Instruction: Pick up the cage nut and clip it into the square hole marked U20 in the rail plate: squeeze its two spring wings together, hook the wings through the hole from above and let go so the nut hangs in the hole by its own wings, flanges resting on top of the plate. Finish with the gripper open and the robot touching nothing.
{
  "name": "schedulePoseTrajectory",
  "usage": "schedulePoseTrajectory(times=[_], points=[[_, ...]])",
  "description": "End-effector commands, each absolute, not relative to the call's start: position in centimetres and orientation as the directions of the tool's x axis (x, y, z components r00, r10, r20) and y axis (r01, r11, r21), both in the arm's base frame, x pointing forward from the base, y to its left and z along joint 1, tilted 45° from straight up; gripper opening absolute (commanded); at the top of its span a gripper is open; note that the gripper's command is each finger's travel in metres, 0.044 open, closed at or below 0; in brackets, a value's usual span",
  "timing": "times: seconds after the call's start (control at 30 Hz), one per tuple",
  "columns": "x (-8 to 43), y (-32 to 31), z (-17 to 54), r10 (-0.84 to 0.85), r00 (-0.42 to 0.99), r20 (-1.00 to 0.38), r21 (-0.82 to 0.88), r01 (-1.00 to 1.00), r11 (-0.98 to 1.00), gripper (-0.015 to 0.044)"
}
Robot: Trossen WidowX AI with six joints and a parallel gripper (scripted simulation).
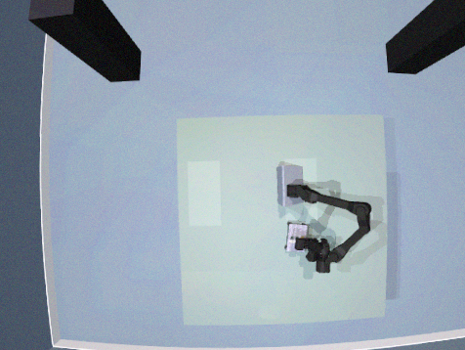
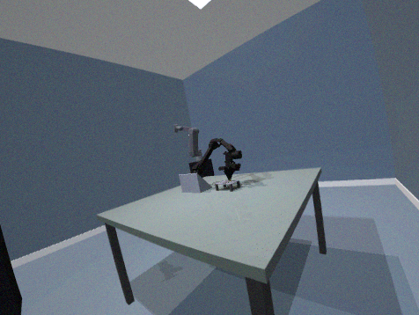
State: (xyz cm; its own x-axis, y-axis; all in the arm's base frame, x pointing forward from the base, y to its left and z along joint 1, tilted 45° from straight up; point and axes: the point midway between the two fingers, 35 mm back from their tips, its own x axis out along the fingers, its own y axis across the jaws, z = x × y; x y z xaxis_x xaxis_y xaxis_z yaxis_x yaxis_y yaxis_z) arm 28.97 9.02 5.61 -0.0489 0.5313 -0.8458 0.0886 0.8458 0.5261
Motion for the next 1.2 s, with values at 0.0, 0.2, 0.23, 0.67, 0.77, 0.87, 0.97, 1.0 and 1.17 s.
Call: schedulePoseTrajectory(times=[0.0,0.2,0.23,0.67,0.77,0.87,0.97,1.0,1.17], points=[[28.95,8.99,5.56,0.542,-0.048,-0.839,0.537,0.086,0.839,0.0029],[28.95,8.95,5.52,0.553,-0.047,-0.832,0.548,0.087,0.832,0.0029],[28.95,8.94,5.51,0.556,-0.046,-0.83,0.551,0.087,0.83,0.0029],[28.94,8.87,5.41,0.579,-0.044,-0.814,0.574,0.088,0.814,0.0029],[28.94,8.84,5.39,0.585,-0.043,-0.81,0.58,0.088,0.809,0.0029],[28.94,8.83,5.37,0.59,-0.043,-0.807,0.585,0.088,0.806,0.0029],[28.94,8.81,5.34,0.596,-0.042,-0.802,0.591,0.089,0.801,0.0029],[28.94,8.8,5.33,0.599,-0.042,-0.8,0.594,0.089,0.799,0.0029],[28.93,8.78,5.3,0.606,-0.041,-0.795,0.601,0.089,0.794,0.0029]])
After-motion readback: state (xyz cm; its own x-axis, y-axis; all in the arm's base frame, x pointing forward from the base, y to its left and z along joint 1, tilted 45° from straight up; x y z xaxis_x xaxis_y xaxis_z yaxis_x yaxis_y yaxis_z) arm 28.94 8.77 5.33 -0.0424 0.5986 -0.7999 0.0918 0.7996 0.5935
